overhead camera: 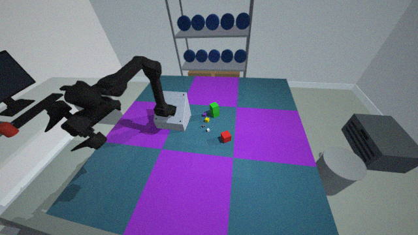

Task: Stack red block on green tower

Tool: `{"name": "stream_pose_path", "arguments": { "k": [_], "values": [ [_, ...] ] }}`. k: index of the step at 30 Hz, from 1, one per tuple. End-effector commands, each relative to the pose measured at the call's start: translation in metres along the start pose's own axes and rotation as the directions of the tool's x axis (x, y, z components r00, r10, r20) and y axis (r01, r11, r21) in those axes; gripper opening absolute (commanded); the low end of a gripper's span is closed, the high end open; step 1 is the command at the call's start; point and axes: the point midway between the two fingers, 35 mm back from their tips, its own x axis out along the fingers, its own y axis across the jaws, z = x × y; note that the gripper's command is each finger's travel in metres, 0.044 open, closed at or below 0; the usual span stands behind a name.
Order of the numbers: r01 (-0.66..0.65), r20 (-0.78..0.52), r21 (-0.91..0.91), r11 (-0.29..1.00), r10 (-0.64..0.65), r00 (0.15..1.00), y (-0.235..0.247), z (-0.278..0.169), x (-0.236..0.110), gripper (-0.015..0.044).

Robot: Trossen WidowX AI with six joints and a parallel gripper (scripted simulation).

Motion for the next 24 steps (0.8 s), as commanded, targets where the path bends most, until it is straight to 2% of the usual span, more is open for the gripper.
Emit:
{"name": "stream_pose_path", "arguments": {
  "k": [1,6,12,18,24],
  "values": [
    [-0.114,-0.008,-0.024,0.993,0.114,0.993,0.037,0.004,0.013,0.044],
    [-0.277,-0.014,-0.077,0.958,0.276,0.961,0.093,0.011,0.02,0.044],
    [-0.451,-0.024,-0.155,0.879,0.453,0.891,0.161,0.02,0.013,0.044],
    [-0.595,-0.042,-0.246,0.765,0.605,0.795,0.227,0.027,-0.01,0.044],
    [-0.673,-0.065,-0.364,0.643,0.704,0.707,0.279,0.028,-0.043,0.044]
  ]
}}
